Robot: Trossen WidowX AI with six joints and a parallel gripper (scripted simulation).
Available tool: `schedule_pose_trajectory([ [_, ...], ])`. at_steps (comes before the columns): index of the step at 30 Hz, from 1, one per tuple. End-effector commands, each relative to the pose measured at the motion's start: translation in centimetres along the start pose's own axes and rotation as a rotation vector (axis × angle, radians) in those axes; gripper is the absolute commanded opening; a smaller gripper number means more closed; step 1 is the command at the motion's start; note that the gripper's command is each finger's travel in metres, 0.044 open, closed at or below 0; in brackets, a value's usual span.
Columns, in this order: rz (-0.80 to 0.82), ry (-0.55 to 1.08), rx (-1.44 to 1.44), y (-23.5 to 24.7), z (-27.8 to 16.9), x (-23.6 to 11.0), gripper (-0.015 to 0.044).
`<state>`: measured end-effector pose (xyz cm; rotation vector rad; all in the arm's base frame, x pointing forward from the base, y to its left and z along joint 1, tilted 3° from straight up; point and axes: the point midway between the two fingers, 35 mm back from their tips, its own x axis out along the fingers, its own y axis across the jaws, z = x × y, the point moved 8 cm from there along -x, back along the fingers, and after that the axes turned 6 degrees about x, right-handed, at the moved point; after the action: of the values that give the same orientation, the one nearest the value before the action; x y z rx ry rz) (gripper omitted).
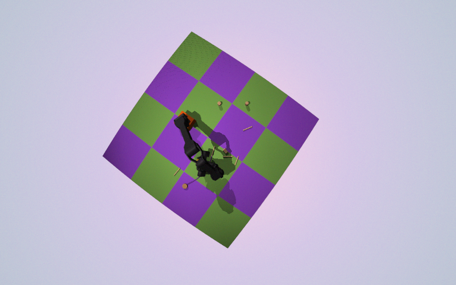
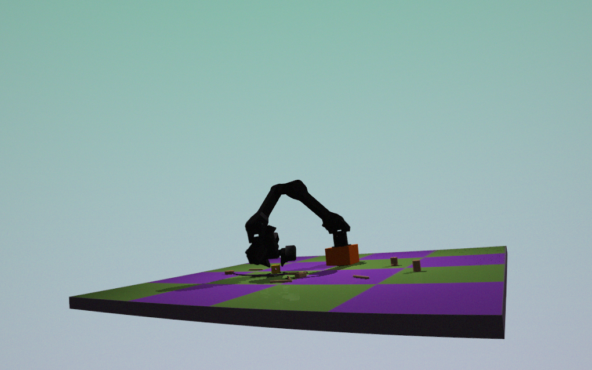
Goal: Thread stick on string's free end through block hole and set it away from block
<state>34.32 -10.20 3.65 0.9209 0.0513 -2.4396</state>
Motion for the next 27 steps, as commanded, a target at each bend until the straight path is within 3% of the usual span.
schedule_pose_trajectory([
  [1,0.0,0.0,0.0,0.0,0.0,0.0,0.0243],
  [7,0.0,0.0,0.0,0.0,0.0,0.0,0.0243],
  [15,-0.013,0.139,-0.524,0.5,2.2,-0.2,0.044],
  [27,0.189,0.384,-1.518,1.0,5.2,0.1,0.044],
])
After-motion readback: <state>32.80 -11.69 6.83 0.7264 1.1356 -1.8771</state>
